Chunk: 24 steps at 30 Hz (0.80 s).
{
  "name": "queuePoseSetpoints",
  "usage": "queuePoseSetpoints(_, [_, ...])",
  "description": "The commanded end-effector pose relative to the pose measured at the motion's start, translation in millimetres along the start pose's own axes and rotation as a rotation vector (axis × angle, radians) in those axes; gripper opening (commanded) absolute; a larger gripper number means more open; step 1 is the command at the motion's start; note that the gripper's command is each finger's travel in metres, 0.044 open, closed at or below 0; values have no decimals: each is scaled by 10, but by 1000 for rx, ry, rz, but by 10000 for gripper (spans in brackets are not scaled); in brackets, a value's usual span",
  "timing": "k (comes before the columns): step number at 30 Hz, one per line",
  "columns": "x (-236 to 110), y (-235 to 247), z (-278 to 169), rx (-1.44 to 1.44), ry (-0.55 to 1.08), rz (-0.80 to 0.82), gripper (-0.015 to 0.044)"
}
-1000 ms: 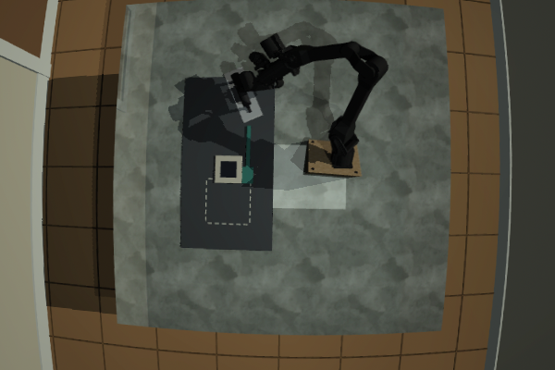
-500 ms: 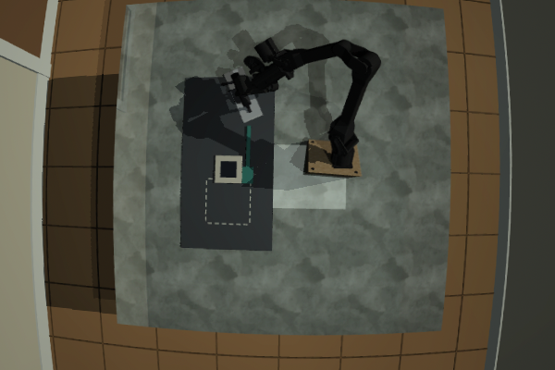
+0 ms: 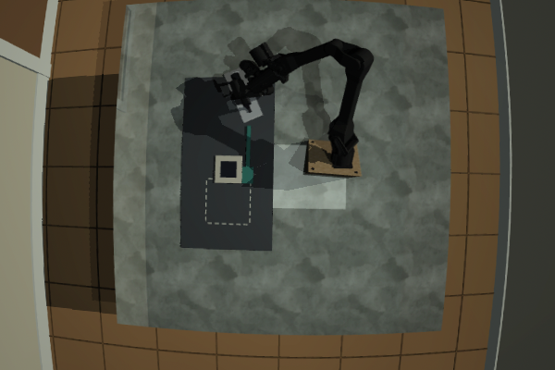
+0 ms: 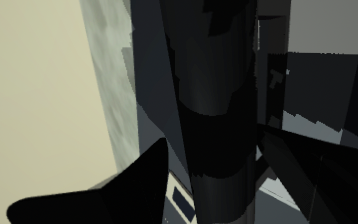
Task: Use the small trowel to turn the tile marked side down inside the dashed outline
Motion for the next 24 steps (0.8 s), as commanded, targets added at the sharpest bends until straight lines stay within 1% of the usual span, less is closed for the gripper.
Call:
queuePoseSetpoints(1, [51,-8,-9,7,3,-7,274])
queuePoseSetpoints(5, [51,-8,-9,7,3,-7,169])
queuePoseSetpoints(24, [51,-8,-9,7,3,-7,42])
Point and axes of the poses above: the point midway between the two fingers, 35 mm back from their tips, its own x axis out along the fingers, its own y axis across the jaws, z = x × y, the point moved 8 cm from there along -x, back along the fingers, and after that the axes turned 1 degree about x, right-handed, at the moved point
